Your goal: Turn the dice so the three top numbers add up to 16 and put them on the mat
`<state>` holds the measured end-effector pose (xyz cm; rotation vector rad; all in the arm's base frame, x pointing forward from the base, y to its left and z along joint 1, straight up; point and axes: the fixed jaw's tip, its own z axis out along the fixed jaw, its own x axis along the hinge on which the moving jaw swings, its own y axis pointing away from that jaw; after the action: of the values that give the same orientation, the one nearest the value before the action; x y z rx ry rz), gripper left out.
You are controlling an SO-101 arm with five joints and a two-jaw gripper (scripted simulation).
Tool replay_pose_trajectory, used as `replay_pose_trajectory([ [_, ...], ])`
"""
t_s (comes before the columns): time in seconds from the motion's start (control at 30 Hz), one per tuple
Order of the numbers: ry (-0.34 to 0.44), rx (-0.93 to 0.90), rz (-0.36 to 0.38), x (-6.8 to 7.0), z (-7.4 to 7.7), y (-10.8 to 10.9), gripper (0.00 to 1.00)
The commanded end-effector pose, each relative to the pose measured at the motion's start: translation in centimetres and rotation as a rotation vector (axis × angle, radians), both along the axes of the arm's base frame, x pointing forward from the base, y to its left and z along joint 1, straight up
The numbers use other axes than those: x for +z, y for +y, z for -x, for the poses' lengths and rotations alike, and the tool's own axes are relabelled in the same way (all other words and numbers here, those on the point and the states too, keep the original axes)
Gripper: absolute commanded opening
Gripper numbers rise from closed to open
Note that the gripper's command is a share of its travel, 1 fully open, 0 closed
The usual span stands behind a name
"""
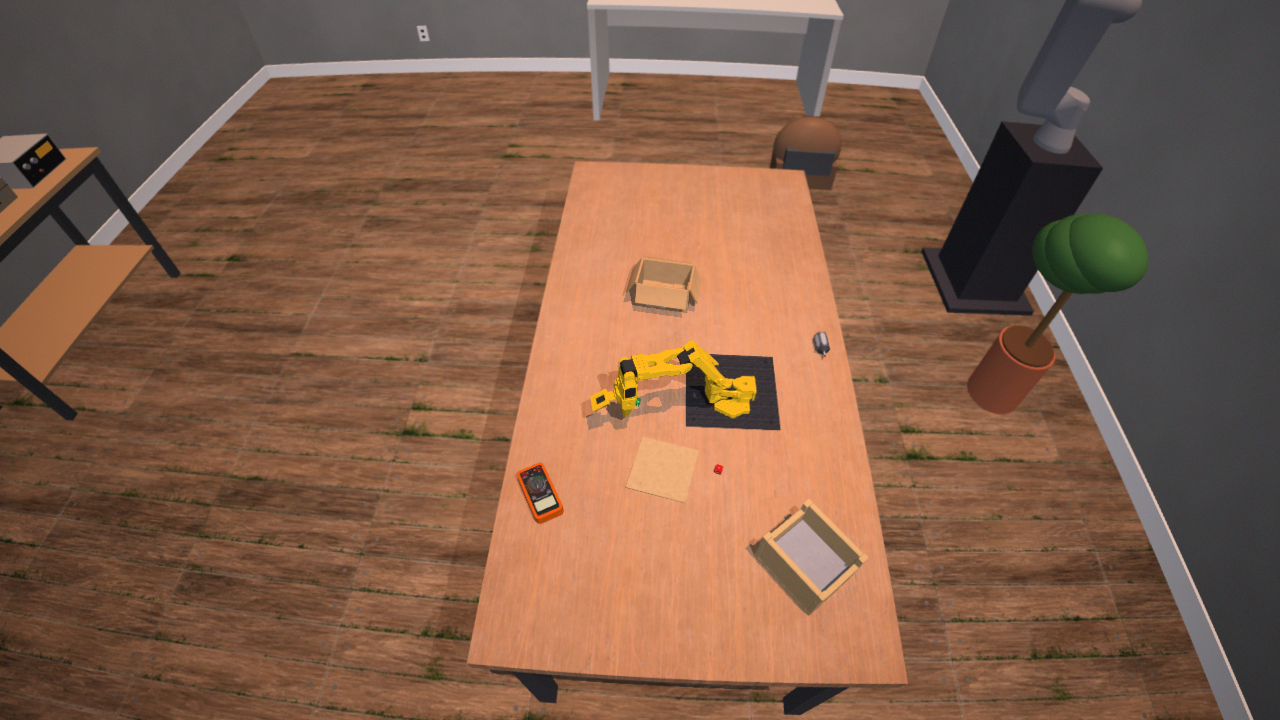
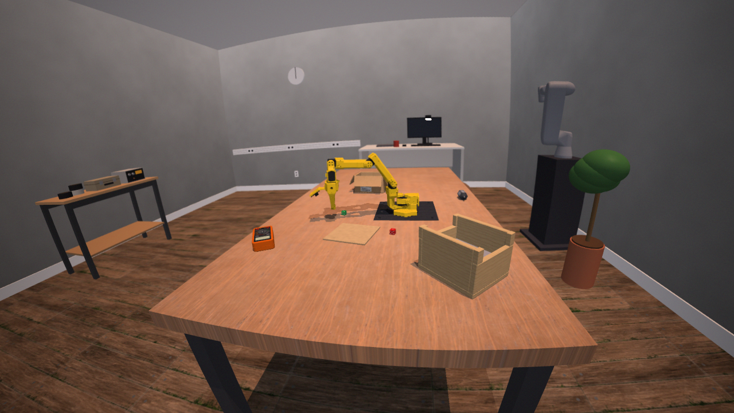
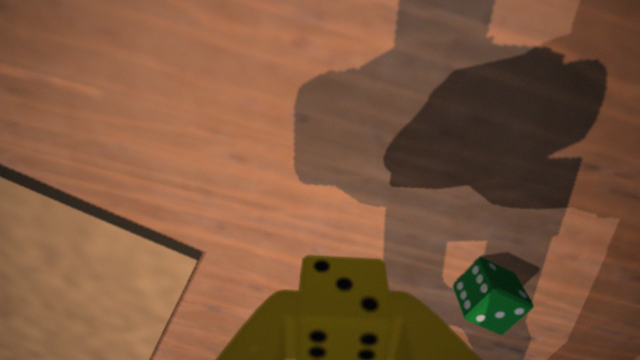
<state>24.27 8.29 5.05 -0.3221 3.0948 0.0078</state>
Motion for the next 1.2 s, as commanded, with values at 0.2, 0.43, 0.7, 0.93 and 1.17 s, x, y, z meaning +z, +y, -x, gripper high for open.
replay_pose_trajectory([
  [0.2,-0.027,0.352,-0.016,-0.5,3.3,8.9,0.00],
  [0.43,-0.038,0.488,-0.025,-0.6,5.6,11.8,0.00],
  [0.7,-0.047,0.604,-0.034,-0.7,7.8,14.1,0.00],
  [0.93,-0.048,0.621,-0.035,-0.7,8.2,14.4,0.00],
  [1.17,-0.048,0.621,-0.035,-0.7,8.2,14.4,0.00],
])
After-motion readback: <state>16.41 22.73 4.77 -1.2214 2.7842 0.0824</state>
